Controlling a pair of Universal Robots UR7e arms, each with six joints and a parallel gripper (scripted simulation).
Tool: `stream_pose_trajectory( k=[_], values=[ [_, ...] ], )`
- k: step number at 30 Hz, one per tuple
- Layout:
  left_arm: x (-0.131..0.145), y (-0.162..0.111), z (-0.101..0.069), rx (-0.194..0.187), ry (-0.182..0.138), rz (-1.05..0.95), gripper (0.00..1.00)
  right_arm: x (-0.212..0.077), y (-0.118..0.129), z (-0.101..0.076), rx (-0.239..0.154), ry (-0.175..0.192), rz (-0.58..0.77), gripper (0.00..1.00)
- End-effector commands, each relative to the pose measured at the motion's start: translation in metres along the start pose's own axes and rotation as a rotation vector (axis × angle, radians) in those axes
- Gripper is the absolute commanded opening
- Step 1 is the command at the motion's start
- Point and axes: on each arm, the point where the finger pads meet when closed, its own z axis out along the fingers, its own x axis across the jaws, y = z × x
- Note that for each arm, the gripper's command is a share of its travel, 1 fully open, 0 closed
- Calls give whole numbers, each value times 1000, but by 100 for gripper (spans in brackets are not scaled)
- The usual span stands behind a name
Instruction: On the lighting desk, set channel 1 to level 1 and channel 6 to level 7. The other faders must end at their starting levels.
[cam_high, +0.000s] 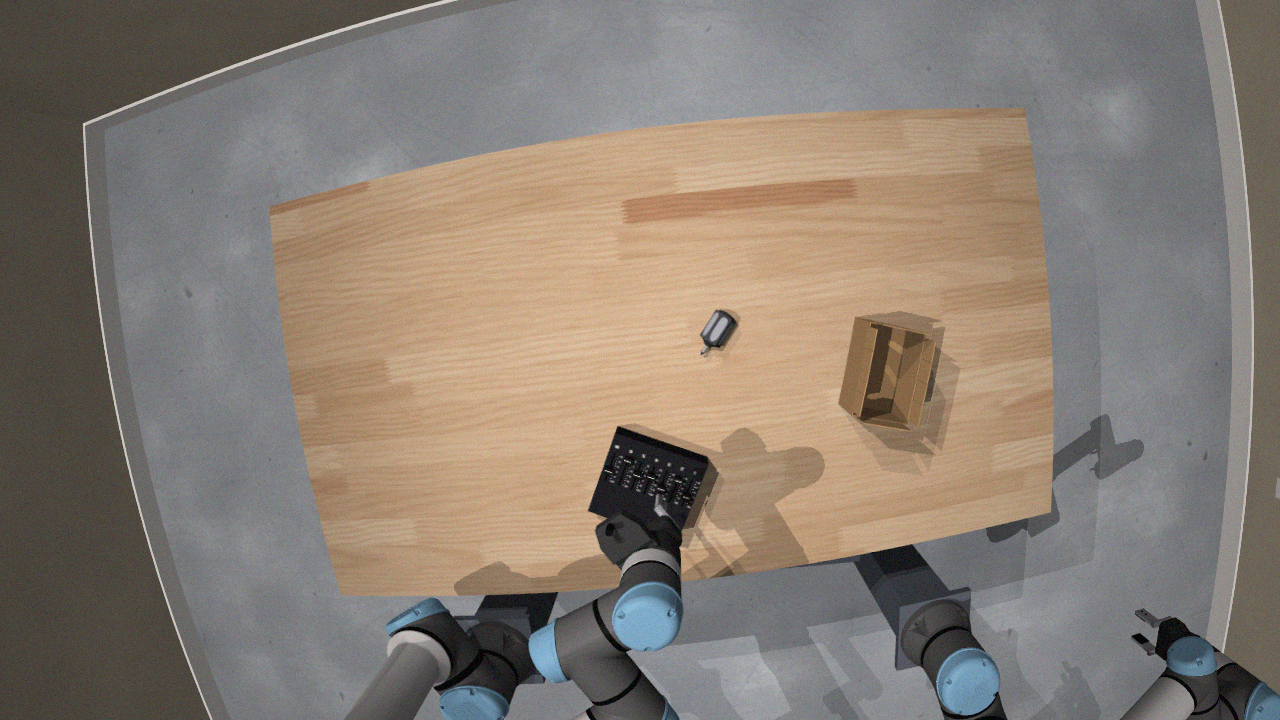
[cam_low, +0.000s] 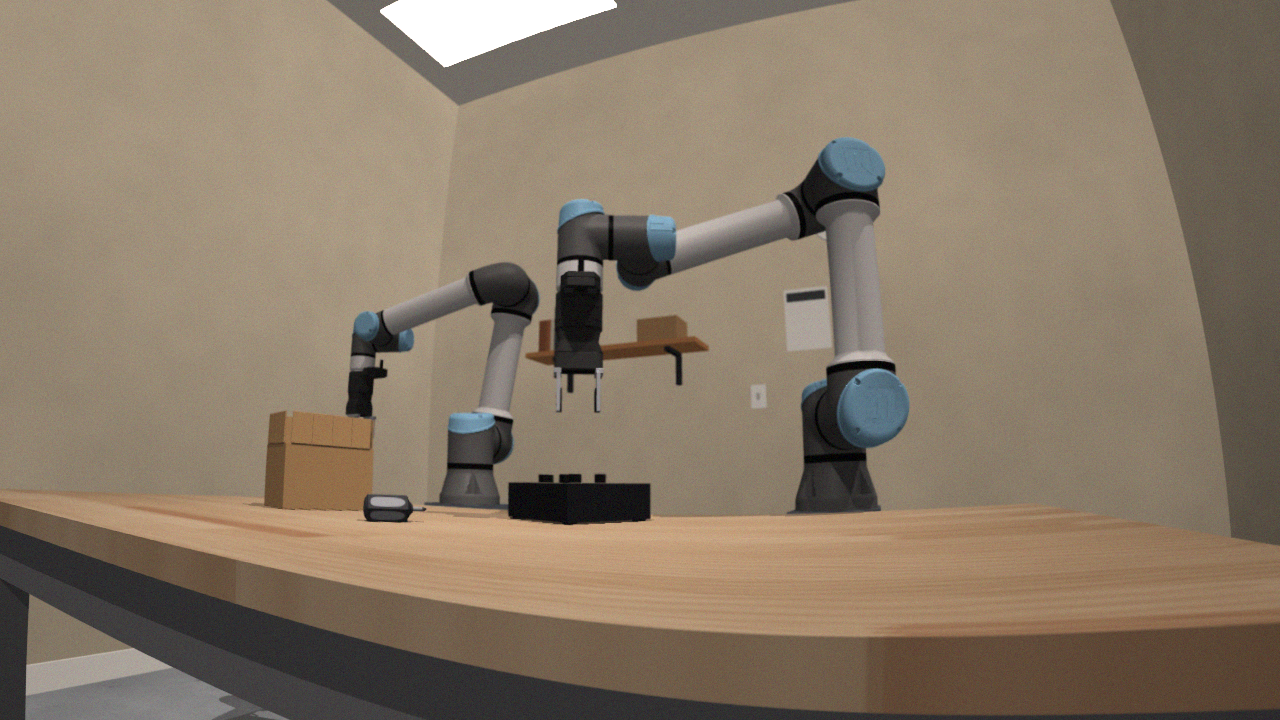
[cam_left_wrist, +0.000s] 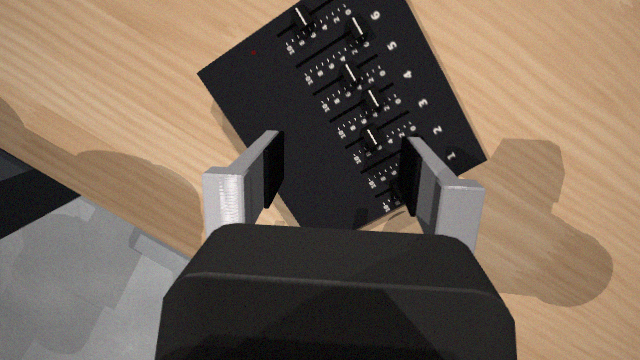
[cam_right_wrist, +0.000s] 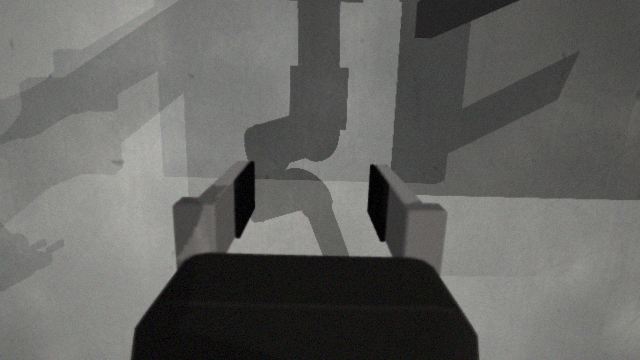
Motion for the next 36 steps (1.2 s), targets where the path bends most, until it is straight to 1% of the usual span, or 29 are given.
stream_pose_trajectory(
  k=[1,4,6,9,21,23,26,36],
  values=[
    [0,1,4,4,4,-167,100,0,0,0,-2,1,0,100],
    [0,3,6,4,4,-259,100,0,0,0,-2,1,0,100],
    [0,3,6,4,4,-259,100,0,0,0,-2,1,0,100],
    [0,5,10,4,4,-380,100,0,0,0,-2,1,0,100],
    [1,12,21,3,5,-745,100,0,0,0,-2,1,0,100],
    [1,12,21,3,5,-745,100,0,0,0,-2,1,0,100],
    [2,16,24,3,5,-875,100,0,0,0,-2,1,0,100],
    [4,25,34,2,6,-1174,100,0,0,0,-2,1,0,100]
  ],
)
